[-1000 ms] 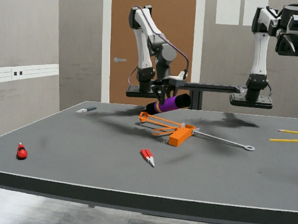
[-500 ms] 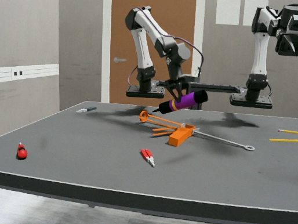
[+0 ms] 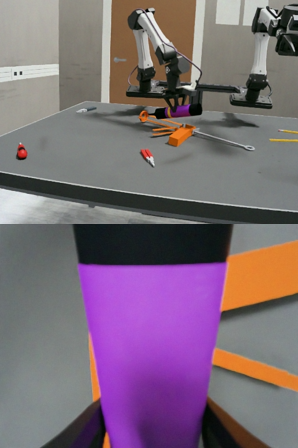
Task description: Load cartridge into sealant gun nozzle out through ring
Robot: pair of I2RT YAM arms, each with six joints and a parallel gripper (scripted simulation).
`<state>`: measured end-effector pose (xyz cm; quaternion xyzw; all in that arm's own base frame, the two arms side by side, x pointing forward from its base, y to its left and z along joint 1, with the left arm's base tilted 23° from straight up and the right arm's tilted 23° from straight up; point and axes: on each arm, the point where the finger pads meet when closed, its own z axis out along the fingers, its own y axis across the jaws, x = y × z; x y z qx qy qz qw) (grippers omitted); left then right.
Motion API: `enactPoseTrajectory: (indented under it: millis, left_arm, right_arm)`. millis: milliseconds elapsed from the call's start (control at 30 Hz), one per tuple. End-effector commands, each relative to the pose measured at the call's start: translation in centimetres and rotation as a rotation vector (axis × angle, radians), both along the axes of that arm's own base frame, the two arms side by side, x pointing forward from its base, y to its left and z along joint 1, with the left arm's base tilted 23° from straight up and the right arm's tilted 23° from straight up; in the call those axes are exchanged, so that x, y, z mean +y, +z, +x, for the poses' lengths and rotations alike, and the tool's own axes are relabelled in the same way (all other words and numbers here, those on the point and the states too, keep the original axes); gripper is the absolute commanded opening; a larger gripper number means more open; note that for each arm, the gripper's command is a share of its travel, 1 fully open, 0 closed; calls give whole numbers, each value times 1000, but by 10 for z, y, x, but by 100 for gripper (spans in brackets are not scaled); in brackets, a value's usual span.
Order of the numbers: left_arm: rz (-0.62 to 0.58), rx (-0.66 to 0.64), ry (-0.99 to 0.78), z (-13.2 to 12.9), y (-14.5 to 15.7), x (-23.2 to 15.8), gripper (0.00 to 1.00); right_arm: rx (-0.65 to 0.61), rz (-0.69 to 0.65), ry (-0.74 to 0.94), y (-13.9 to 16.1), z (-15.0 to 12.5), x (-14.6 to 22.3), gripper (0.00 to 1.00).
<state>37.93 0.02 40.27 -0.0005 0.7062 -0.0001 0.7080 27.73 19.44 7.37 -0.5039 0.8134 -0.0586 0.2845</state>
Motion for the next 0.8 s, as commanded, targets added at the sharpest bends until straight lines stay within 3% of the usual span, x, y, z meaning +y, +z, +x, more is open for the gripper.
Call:
enactPoseTrajectory:
  millis: [0, 67, 233, 467, 667, 767]
  left_arm:
    - [-10, -28, -4, -9, 17, -3, 50]
    - [-10, -28, -4, -9, 17, -3, 50]
    - [-10, -28, -4, -9, 17, -3, 50]
    - [-10, -28, -4, -9, 17, -3, 50]
    - [-10, -28, -4, -9, 17, -3, 50]
    - [-10, -28, -4, -9, 17, -3, 50]
  right_arm:
    - [24, 7, -1, -6, -3, 1, 0]
    - [-2, 33, 2, 3, 2, 6, 0]
    - [61, -24, 0, -22, -9, -5, 0]
    - [67, -20, -14, -26, -8, -8, 0]
    - [32, 4, 10, -9, -4, 4, 0]
    - [27, -2, 7, -13, -6, -8, 0]
